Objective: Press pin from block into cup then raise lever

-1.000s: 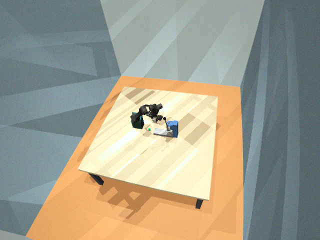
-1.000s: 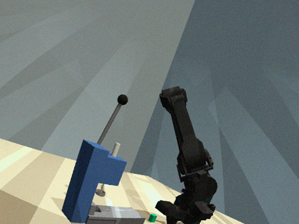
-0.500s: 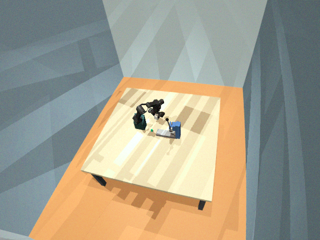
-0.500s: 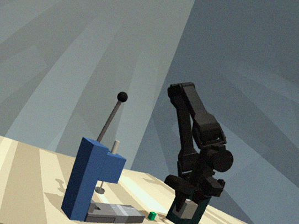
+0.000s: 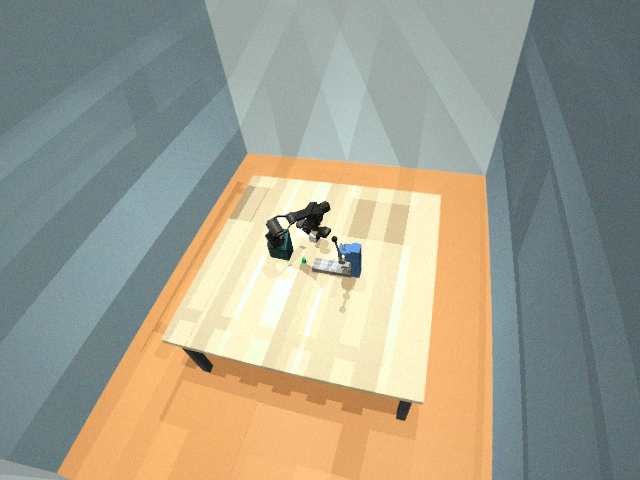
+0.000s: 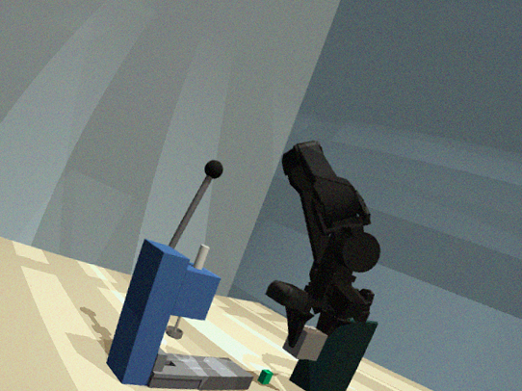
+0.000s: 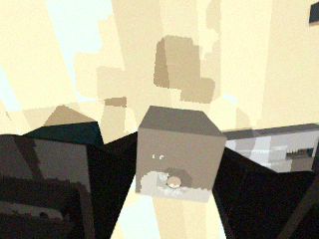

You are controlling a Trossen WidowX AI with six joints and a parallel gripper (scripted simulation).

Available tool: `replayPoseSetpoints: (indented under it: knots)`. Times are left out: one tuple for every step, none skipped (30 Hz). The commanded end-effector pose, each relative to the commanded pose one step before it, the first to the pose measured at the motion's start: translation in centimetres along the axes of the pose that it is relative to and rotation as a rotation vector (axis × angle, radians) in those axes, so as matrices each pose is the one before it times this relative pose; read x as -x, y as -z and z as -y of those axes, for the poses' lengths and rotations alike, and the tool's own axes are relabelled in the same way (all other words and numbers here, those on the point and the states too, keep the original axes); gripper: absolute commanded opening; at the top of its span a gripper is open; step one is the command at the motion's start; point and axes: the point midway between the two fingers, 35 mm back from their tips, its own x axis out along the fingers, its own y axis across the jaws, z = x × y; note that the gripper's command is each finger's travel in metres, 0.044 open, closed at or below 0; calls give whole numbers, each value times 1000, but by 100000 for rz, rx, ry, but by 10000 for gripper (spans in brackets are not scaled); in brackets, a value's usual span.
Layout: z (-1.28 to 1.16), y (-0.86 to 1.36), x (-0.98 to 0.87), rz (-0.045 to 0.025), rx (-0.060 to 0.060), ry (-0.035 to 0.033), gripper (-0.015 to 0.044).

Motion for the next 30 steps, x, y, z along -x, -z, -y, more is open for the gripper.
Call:
replayPoseSetpoints:
  knots:
    - [1393,1744,984,1046,-14,877,0]
    - [266,450,149,-21,40,16,0]
    - [257,459,144,-33,37,17,0]
    - [248,467,139,-44,34,17,0]
    - [239,474,133,-56,32,17,0]
    - [229,482,129,-68,29,17,0]
    - [219,489,124,-79,26,17,0]
    - [209,496,119,-91,24,16,0]
    - [199,503,114,-103,21,15,0]
    - [188,509,109,-114,19,14,0]
    - [178,515,104,-126,17,13,0]
    - [167,521,100,-138,15,11,0]
    - [155,526,95,-149,12,9,0]
    - [144,531,90,-161,11,7,0]
    - [133,536,86,-172,9,4,0]
    - [121,540,81,-184,7,2,0]
    - [109,545,77,-195,5,-1,0]
    - [82,457,61,-172,3,-4,0]
    - [45,275,35,-107,1,-3,0]
    - [14,92,11,-36,0,-1,0]
    - [0,0,0,0,0,0,0]
    - [0,0,0,0,0,0,0]
    - [0,0,0,1,-573,0,0]
    - [0,0,0,4,-1719,-1,0]
    - [0,0,0,6,-2865,-2,0]
    - [0,0,0,7,-3473,-3,0]
    - [0,0,0,7,-3474,-3,0]
    - [0,0,0,7,-3474,-4,0]
    - [0,0,0,7,-3474,-4,0]
    - [0,0,0,7,-3474,-4,0]
